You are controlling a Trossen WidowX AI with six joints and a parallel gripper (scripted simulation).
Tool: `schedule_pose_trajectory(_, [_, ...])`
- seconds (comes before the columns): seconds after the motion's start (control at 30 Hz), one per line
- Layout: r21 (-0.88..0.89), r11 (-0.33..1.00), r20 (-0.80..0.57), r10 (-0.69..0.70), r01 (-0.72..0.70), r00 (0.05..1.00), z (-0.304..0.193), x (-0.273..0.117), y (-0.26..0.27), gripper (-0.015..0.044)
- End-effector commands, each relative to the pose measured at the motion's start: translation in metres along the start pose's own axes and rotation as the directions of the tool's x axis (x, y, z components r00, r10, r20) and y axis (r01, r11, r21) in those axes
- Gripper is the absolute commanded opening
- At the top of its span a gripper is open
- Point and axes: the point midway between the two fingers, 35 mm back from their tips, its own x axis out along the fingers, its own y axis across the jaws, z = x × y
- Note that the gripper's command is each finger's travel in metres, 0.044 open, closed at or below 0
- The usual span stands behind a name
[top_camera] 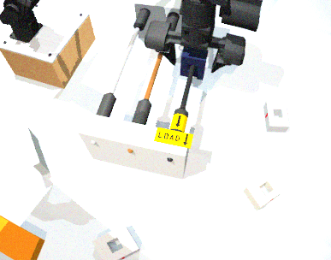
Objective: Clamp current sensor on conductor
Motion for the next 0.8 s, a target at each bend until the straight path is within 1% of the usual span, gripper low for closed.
schedule_pose_trajectory(0.0, [0.000, 1.000, 0.000, 0.000, 0.000, 1.000, 0.0000, 0.0000, 0.0000, 0.0414])
schedule_pose_trajectory(0.33, [0.000, 1.000, 0.000, 0.000, 0.000, 1.000, 0.0000, 0.0000, 0.0000, 0.0151])
schedule_pose_trajectory(0.73, [0.000, 1.000, 0.000, 0.000, 0.000, 1.000, 0.0000, 0.0000, 0.0000, 0.0069])
schedule_pose_trajectory(0.77, [0.000, 1.000, 0.000, 0.000, 0.000, 1.000, 0.0000, -0.0002, 0.0000, 0.0042])
